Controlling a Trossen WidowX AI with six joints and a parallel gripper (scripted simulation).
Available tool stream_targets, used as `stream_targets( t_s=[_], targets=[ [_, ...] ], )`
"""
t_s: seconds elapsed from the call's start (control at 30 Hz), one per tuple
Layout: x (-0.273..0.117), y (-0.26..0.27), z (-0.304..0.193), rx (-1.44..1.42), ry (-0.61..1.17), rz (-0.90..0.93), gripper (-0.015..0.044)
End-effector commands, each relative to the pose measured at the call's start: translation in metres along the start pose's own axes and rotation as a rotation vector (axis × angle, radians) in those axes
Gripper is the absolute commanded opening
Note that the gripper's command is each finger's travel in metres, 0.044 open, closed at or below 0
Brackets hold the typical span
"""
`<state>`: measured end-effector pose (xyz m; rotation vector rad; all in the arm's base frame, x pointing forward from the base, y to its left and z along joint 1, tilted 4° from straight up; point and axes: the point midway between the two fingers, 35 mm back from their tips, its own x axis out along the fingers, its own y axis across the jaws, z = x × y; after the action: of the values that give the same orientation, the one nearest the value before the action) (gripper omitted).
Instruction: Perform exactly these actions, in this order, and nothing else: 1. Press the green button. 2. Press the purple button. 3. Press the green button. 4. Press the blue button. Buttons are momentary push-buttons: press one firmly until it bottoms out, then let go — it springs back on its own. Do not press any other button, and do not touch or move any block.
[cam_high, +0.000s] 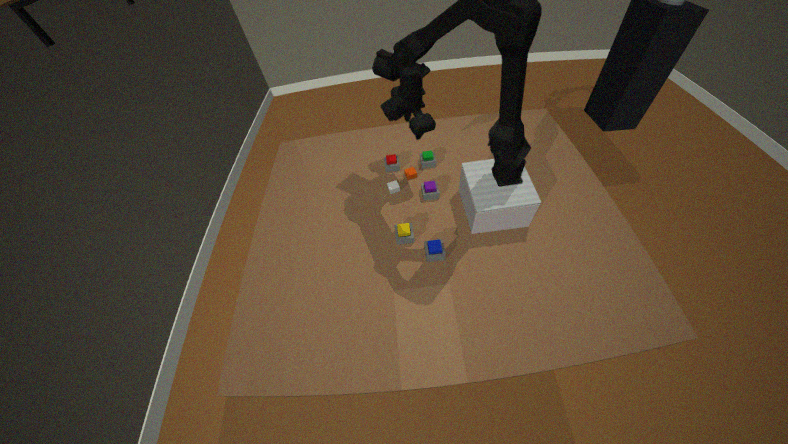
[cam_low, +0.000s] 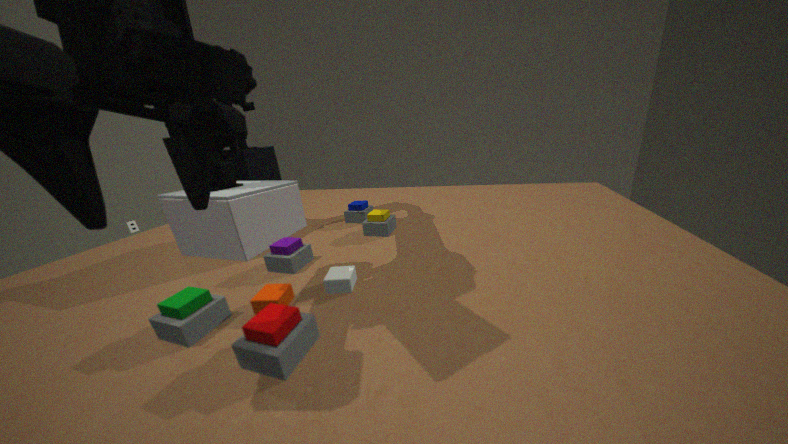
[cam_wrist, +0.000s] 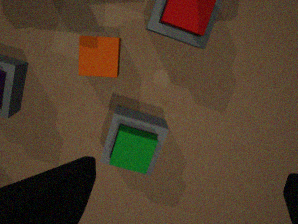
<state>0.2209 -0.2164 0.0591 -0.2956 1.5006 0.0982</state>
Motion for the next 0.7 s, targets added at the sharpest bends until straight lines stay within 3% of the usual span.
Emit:
stream_targets(
  t_s=[0.0,0.27,0.43,0.67],
  targets=[
    [0.002,0.018,-0.037,0.245,0.001,0.145,0.04],
    [0.002,0.019,-0.039,0.264,0.002,0.157,0.04],
    [0.06,0.028,-0.038,0.264,0.002,0.157,0.0269],
    [0.064,0.029,-0.038,0.264,0.002,0.157,0.0085]
  ],
)
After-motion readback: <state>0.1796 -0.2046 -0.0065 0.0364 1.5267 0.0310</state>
